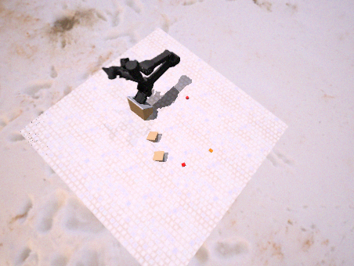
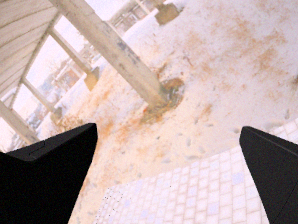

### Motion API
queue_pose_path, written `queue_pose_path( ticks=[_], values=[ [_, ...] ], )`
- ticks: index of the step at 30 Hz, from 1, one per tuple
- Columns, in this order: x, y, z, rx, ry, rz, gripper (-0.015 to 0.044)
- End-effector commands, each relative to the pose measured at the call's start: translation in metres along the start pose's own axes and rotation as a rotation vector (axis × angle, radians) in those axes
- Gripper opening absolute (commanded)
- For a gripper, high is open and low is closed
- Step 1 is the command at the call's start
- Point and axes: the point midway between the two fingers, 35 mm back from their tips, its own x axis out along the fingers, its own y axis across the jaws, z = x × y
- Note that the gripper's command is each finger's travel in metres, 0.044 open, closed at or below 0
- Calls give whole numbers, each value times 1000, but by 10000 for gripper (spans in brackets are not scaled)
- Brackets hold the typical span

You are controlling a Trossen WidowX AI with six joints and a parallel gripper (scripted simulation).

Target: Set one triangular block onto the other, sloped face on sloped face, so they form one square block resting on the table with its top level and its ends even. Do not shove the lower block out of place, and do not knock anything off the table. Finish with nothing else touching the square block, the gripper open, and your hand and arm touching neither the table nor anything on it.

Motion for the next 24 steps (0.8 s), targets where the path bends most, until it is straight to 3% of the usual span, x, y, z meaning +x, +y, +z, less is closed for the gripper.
queue_pose_path(
  ticks=[1, 10, 17, 24],
  values=[
    [-1, 3, 0, -13, 5, 8, 426],
    [-61, 121, -17, -710, 188, 406, 440],
    [-143, 185, -63, -1298, 224, 730, 440],
    [-241, 213, -128, -1870, 242, 1059, 440]
  ],
)
